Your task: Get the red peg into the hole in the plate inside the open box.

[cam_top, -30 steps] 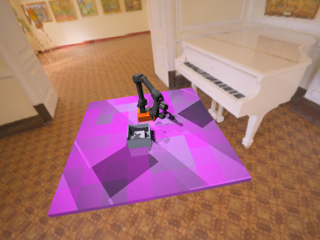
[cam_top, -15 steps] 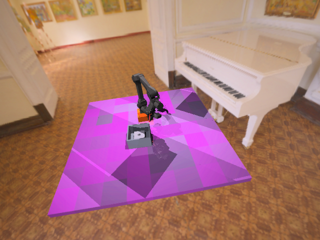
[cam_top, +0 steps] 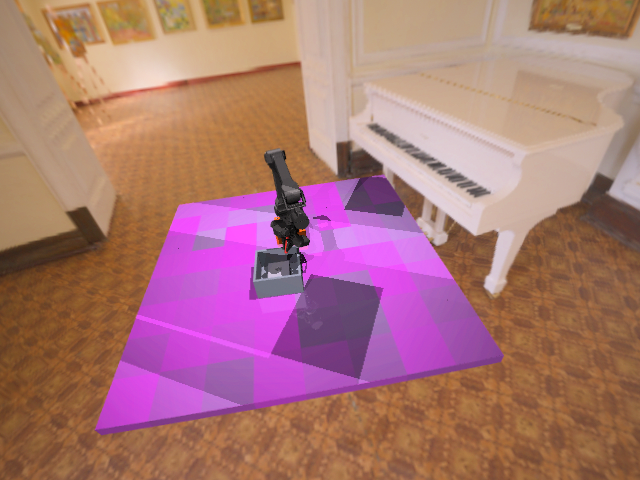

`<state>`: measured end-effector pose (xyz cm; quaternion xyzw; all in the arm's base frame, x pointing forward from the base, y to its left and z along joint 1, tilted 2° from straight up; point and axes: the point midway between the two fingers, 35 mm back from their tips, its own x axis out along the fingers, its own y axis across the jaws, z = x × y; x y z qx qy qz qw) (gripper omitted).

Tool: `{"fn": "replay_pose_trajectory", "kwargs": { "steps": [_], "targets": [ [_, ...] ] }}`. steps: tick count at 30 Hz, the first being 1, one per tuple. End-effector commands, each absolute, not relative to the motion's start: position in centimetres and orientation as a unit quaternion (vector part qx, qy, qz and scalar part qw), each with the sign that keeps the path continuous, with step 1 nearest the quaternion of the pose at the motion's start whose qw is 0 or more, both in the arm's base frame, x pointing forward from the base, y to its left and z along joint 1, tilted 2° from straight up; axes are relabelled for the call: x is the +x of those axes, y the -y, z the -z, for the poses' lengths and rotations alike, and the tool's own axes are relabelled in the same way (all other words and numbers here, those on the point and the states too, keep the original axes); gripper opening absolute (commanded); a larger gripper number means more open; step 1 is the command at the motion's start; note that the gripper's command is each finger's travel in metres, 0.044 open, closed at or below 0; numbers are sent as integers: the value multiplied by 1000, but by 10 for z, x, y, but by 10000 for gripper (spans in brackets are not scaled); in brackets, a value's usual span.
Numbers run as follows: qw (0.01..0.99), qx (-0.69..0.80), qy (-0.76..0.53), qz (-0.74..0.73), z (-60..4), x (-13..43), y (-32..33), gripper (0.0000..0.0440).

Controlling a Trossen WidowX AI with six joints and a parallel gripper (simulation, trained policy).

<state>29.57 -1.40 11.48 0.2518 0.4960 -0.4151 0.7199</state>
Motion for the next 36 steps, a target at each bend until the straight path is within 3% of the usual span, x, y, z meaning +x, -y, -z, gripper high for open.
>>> {"fn": "replay_pose_trajectory", "kwargs": {
  "steps": [1, 18, 25, 28, 36],
  "targets": [
    [722, 253, -494, 413, -114, 306, 26, 0],
    [720, 237, -539, 368, -74, 332, 64, 8],
    [707, 235, -569, 349, -54, 333, 67, 152],
    [713, 227, -571, 337, -55, 340, 73, 158],
    [715, 245, -575, 315, -68, 365, 76, 368]
  ]
}}
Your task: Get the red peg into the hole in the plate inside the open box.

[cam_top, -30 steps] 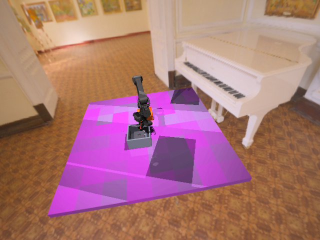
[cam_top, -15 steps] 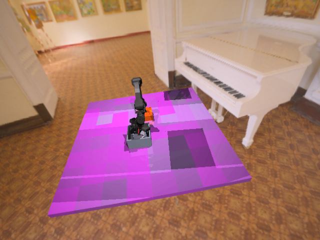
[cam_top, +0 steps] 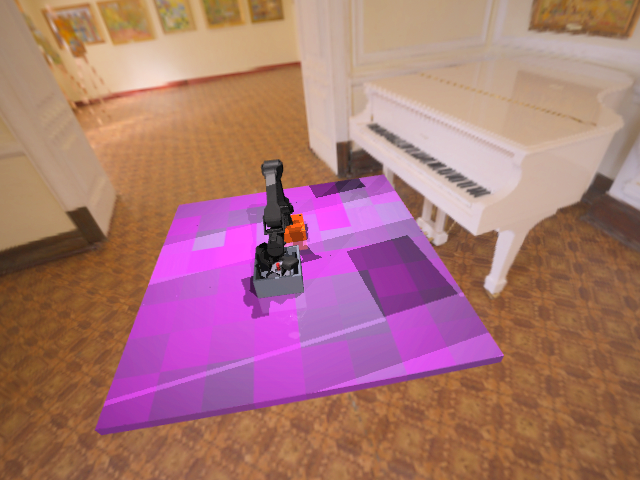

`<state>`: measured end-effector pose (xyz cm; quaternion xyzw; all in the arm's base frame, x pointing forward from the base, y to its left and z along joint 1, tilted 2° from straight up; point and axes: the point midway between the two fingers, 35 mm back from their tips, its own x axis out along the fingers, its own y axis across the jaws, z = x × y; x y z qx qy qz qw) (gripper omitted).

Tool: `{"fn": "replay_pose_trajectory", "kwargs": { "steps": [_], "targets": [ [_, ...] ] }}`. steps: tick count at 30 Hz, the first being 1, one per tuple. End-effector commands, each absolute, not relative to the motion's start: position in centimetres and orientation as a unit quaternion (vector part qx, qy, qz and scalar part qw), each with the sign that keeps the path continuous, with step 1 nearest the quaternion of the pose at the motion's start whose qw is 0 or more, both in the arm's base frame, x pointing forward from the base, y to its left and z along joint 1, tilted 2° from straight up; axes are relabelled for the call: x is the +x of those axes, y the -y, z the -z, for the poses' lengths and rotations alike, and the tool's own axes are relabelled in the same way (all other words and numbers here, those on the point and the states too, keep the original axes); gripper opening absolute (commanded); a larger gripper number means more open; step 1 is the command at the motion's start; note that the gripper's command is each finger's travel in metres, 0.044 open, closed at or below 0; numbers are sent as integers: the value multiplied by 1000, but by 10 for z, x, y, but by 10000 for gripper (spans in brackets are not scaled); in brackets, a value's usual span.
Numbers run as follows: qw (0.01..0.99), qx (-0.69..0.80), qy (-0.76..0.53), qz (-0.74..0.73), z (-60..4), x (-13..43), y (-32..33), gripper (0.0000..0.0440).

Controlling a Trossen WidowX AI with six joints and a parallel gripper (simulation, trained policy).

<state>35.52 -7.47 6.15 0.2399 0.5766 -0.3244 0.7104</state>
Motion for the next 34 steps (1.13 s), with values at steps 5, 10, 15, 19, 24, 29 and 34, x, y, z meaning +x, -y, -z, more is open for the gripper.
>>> {"fn": "replay_pose_trajectory", "kwargs": {
  "steps": [5, 10, 15, 19, 24, 29, 34],
  "targets": [
    [717, 257, -577, 294, -78, 384, 74, 440],
    [726, 269, -573, 269, -92, 404, 69, 440],
    [738, 279, -563, 246, -105, 423, 62, 440],
    [742, 282, -559, 237, -110, 430, 59, 440],
    [743, 282, -559, 237, -110, 430, 59, 440],
    [743, 282, -559, 236, -110, 431, 59, 440],
    [743, 282, -559, 236, -111, 431, 59, 440]
  ]
}}
